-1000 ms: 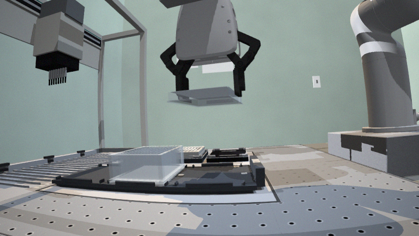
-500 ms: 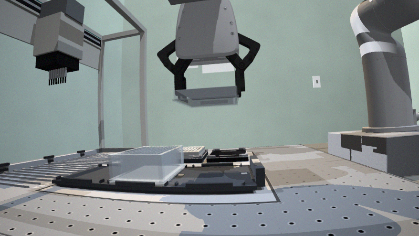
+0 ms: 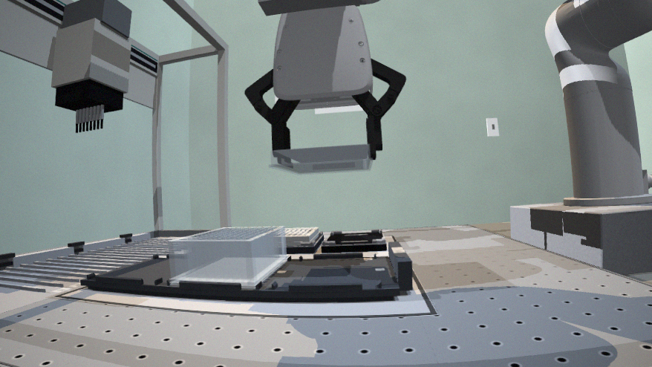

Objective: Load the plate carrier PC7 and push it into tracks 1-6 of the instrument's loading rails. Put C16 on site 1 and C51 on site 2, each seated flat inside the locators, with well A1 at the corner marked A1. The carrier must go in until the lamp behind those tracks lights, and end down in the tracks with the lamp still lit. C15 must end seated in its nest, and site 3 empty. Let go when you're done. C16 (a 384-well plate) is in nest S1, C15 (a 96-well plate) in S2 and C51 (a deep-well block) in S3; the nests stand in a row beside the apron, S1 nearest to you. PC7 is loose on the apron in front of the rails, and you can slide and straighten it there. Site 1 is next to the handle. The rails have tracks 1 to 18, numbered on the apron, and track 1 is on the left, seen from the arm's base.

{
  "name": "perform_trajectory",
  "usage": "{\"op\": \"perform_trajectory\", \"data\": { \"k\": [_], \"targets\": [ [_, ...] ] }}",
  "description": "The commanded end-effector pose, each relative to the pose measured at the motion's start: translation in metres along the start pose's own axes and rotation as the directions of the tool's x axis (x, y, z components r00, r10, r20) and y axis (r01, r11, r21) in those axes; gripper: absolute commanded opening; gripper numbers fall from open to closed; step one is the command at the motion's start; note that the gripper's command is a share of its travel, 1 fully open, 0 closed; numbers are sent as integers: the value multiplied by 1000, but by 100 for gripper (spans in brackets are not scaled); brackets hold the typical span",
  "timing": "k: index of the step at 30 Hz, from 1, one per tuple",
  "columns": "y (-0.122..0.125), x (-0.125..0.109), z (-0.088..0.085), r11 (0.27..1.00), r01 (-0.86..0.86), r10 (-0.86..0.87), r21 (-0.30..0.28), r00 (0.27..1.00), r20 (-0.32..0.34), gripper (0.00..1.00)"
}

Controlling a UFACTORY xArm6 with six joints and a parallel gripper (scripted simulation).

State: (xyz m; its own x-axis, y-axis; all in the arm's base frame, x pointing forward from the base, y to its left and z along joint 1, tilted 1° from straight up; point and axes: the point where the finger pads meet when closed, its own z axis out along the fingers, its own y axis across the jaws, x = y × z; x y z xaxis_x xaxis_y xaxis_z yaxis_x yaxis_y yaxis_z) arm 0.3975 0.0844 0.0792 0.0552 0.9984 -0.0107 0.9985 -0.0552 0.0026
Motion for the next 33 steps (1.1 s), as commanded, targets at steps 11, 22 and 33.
{"op": "perform_trajectory", "data": {
  "k": [11, 22, 33],
  "targets": [
    [1, 0, 18, 1000, 0, 0, -4, 1000, -1, 0],
    [1, 0, 37, 1000, 0, 0, -4, 1000, -1, 0],
    [2, 0, 52, 1000, 0, 0, -4, 1000, -1, 0]
  ]
}}
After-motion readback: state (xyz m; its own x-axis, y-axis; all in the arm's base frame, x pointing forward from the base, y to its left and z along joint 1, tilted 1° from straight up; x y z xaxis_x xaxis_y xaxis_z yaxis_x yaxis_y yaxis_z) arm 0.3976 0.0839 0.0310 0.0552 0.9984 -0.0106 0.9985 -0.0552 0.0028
